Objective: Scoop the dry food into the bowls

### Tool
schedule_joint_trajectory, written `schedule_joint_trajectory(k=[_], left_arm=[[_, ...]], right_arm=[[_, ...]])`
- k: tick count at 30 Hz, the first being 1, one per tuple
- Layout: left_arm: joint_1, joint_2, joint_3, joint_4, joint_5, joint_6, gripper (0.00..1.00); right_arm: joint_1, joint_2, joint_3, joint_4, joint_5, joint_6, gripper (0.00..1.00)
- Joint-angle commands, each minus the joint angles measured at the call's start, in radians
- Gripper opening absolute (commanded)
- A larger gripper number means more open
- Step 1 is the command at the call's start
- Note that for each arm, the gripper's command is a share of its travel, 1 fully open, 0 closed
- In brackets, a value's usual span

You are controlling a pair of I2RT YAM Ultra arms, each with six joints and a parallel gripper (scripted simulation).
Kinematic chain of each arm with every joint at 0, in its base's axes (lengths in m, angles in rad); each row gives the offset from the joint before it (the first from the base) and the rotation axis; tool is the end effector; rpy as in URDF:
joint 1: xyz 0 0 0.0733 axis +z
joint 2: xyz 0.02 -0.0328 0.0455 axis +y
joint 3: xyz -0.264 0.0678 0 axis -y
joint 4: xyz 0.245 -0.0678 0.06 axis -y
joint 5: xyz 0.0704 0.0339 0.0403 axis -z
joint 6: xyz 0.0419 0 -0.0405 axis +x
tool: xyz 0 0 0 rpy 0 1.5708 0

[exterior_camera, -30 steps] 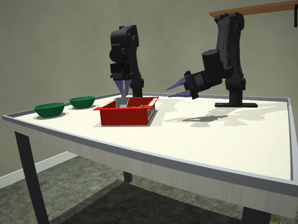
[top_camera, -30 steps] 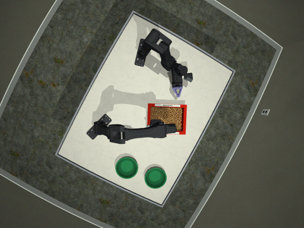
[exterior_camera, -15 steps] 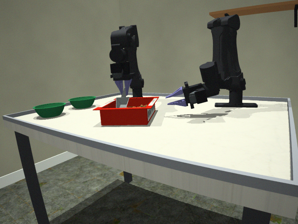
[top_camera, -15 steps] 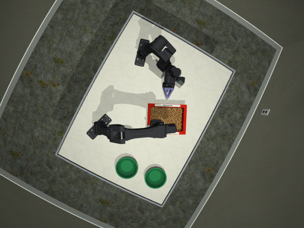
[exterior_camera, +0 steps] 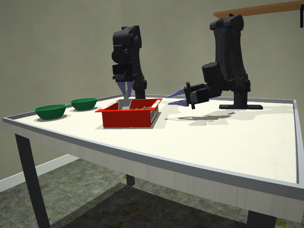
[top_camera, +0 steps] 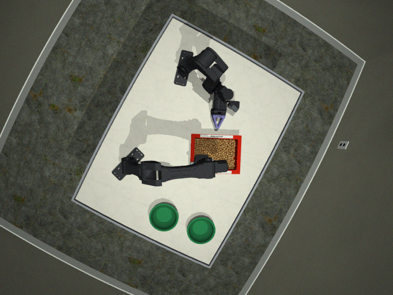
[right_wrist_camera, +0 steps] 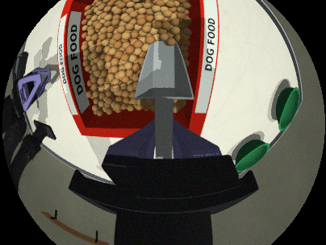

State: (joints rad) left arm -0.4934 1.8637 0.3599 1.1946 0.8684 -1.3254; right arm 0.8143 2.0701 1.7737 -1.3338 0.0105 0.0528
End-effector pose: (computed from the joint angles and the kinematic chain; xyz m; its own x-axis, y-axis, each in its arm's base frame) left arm 0.2190 -0.1528 0.1013 -0.9831 -0.1829 -0.0061 -0.0301 0.1944 -0.9805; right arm 0.2682 0.2851 0.2243 -0.7226 -0.6888 0.0587 -0.6905 0.7232 -0.0136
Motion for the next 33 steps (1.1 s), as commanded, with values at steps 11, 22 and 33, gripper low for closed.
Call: schedule_joint_trajectory(k=[11, 22, 33], left_arm=[[-0.051, 0.05, 0.066, 0.037, -0.047, -0.014, 0.26], [-0.085, 0.083, 0.098, 0.041, -0.078, -0.014, 0.26], [-0.121, 0.115, 0.134, 0.045, -0.113, -0.043, 0.26]], right_arm=[[-0.003, -0.043, 0.047, 0.008, 0.005, -0.003, 0.0], [-0.003, -0.043, 0.047, 0.008, 0.005, -0.003, 0.0], [-0.003, -0.043, 0.047, 0.008, 0.005, -0.003, 0.0]])
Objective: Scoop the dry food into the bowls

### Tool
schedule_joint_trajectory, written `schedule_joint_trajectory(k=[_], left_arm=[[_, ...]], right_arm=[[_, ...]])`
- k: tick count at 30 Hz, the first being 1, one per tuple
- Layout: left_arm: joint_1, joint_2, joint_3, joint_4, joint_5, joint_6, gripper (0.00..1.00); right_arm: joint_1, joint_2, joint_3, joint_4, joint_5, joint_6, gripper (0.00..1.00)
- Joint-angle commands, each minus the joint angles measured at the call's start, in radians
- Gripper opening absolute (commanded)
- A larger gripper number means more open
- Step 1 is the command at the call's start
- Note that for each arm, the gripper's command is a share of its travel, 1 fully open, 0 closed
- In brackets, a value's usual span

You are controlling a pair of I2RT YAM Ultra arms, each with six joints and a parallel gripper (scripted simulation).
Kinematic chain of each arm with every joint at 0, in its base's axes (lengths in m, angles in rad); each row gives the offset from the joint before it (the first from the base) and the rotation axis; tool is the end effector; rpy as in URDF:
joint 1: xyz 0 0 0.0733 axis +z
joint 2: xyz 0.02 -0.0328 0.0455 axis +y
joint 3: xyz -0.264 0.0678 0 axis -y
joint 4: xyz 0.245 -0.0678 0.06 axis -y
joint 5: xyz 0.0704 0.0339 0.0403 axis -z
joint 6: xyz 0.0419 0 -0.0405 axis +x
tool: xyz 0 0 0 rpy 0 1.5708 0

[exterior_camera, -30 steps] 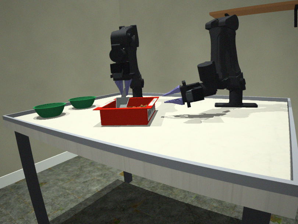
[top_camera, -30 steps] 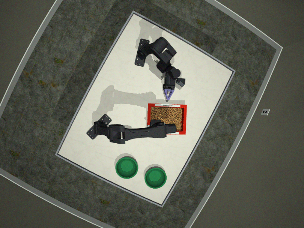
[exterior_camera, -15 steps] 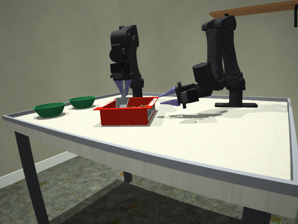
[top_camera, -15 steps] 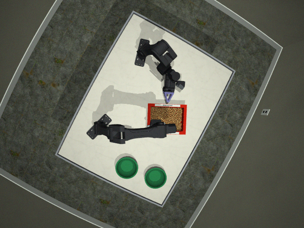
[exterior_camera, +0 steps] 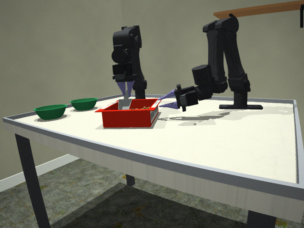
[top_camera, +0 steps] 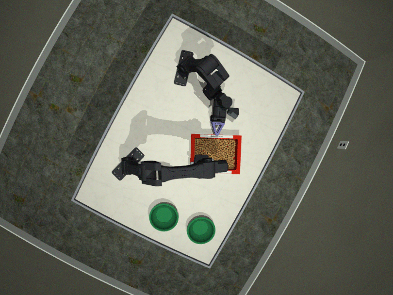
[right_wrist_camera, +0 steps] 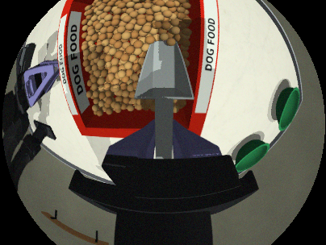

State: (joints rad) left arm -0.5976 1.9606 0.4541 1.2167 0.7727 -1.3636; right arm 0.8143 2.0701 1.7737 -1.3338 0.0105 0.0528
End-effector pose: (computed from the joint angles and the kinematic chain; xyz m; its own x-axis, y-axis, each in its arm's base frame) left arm 0.2256 -0.1876 0.0935 -0.9841 -0.1778 -0.0019 -0.0345 0.2017 -0.9788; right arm 0.2682 0.2851 0.2243 -0.7226 -0.6888 0.0587 -0.6905 0.7232 -0.0136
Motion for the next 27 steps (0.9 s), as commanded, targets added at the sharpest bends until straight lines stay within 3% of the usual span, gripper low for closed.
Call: schedule_joint_trajectory(k=[1, 14, 15, 16, 27], left_arm=[[-0.02, 0.021, 0.044, 0.023, -0.02, -0.004, 0.26], [-0.05, 0.036, 0.079, 0.02, -0.049, -0.009, 0.26], [-0.046, 0.039, 0.08, 0.02, -0.049, -0.008, 0.26], [-0.045, 0.041, 0.082, 0.017, -0.049, -0.008, 0.26], [-0.057, -0.025, 0.092, -0.047, -0.053, -0.008, 0.26]], right_arm=[[-0.003, -0.043, 0.047, 0.008, 0.005, -0.003, 0.0], [-0.003, -0.043, 0.047, 0.008, 0.005, -0.003, 0.0], [0.001, -0.049, -0.035, 0.041, 0.008, -0.007, 0.0], [-0.001, -0.037, 0.034, 0.006, 0.007, -0.003, 0.0], [0.0, -0.052, 0.037, 0.022, 0.007, -0.002, 0.0]])
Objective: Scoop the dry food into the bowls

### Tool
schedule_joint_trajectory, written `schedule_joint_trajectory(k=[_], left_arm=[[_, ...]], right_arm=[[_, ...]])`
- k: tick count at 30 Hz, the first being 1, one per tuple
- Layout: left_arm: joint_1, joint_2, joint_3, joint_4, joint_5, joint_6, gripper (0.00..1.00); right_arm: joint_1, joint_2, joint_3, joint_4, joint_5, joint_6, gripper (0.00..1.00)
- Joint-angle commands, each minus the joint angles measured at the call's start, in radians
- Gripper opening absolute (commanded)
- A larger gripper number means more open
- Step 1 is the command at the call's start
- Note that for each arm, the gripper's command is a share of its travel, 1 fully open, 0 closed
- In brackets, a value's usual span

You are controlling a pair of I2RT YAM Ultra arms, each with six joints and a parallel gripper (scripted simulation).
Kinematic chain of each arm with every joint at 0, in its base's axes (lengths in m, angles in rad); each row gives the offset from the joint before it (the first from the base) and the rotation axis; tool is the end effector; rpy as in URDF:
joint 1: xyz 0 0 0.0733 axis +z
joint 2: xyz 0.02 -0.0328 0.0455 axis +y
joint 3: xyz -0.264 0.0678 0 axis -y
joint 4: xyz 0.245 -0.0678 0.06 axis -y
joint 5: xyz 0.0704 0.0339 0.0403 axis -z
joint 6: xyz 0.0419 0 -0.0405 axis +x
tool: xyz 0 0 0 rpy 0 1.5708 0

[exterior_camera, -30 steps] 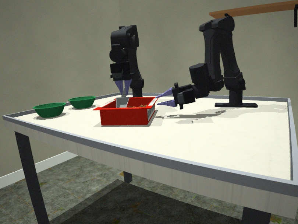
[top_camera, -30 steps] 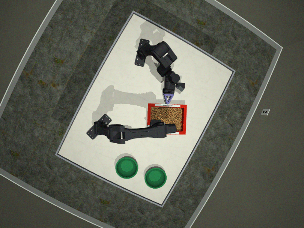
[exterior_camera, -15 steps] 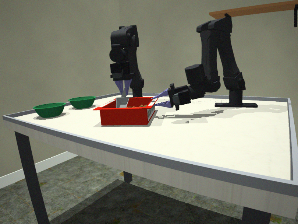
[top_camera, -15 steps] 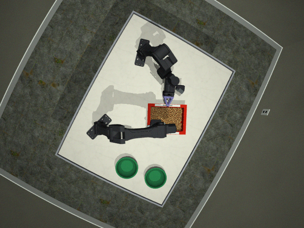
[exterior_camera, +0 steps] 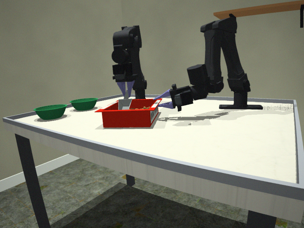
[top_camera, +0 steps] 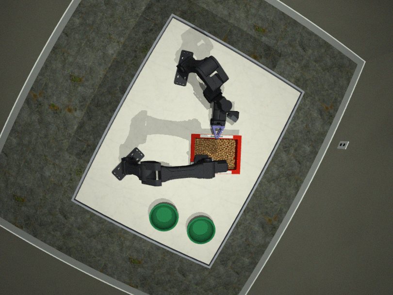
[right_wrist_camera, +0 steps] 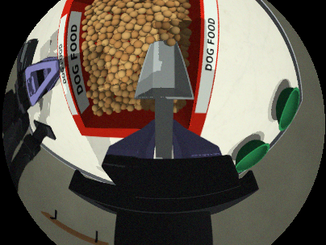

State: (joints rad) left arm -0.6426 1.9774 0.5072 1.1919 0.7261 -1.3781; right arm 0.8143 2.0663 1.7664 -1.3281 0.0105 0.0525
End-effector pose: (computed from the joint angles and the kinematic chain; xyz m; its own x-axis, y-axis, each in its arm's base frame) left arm 0.2293 -0.2051 0.0954 -0.9836 -0.1805 -0.0051 -0.0322 0.2030 -0.9787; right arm 0.2677 0.2846 0.2239 -0.7225 -0.6891 0.0565 -0.6907 0.7231 -0.0135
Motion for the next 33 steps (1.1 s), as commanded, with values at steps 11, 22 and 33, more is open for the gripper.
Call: schedule_joint_trajectory(k=[11, 22, 33], left_arm=[[-0.016, -0.081, 0.045, -0.062, 0.002, -0.007, 0.26], [-0.009, -0.117, 0.064, -0.072, 0.001, 0.007, 0.26], [-0.032, -0.134, 0.072, -0.096, -0.007, -0.009, 0.26]], right_arm=[[-0.006, -0.041, 0.032, 0.018, 0.009, -0.018, 0.0], [-0.039, -0.052, 0.043, 0.016, -0.048, -0.053, 0.0], [-0.043, -0.049, 0.044, 0.008, -0.052, -0.067, 0.0]])
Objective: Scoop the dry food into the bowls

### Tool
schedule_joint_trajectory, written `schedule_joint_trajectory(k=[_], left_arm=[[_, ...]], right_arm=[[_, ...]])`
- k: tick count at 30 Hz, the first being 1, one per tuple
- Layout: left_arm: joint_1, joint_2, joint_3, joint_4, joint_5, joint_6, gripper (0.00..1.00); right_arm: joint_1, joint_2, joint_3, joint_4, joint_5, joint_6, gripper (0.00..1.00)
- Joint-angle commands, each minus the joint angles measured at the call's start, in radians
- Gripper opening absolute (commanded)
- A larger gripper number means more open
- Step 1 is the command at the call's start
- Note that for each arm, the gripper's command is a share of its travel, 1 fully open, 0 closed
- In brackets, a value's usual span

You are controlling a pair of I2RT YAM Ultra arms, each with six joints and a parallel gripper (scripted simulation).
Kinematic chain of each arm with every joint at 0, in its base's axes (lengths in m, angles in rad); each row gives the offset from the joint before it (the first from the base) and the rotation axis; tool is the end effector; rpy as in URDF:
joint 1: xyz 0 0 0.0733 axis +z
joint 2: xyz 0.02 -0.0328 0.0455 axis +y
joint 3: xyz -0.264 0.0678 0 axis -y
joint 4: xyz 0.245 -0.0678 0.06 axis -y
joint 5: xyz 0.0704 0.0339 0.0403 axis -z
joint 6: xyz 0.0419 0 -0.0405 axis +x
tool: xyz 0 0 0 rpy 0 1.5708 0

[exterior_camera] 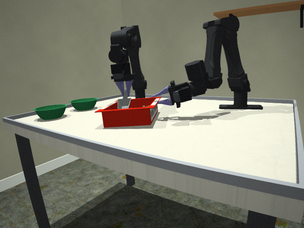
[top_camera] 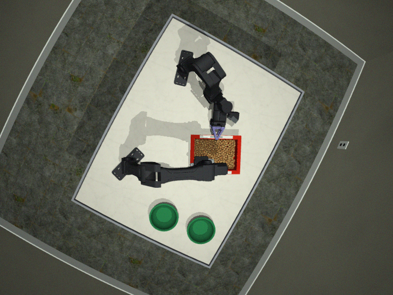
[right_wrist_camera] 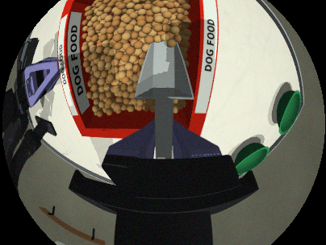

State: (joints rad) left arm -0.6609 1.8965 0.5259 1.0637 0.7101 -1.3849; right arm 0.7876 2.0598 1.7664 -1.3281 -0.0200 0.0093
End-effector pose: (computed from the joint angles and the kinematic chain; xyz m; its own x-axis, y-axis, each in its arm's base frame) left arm 0.2281 -0.2106 0.1097 -0.9837 -0.1791 0.0174 -0.0577 0.2224 -0.9733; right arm 0.2738 0.2777 0.2263 -0.7112 -0.7012 0.0509 -0.7012 0.7127 0.0195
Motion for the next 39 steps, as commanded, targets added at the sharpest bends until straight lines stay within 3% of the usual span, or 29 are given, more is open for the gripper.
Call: schedule_joint_trajectory(k=[1, 21, 22, 39], left_arm=[[-0.014, -0.057, 0.055, 0.03, 0.005, -0.002, 0.26], [-0.031, -0.089, 0.076, 0.003, -0.008, 0.002, 0.26], [-0.024, -0.089, 0.079, 0.004, -0.006, 0.005, 0.0], [-0.023, -0.1, 0.085, 0.005, -0.007, 0.005, 0.0]], right_arm=[[-0.016, -0.041, 0.045, -0.004, -0.027, -0.028, 0.0], [-0.095, -0.015, 0.05, -0.025, -0.115, -0.103, 0.0], [-0.082, -0.04, 0.054, -0.019, -0.097, -0.083, 0.0], [-0.076, -0.04, 0.055, -0.013, -0.1, -0.086, 0.0]])
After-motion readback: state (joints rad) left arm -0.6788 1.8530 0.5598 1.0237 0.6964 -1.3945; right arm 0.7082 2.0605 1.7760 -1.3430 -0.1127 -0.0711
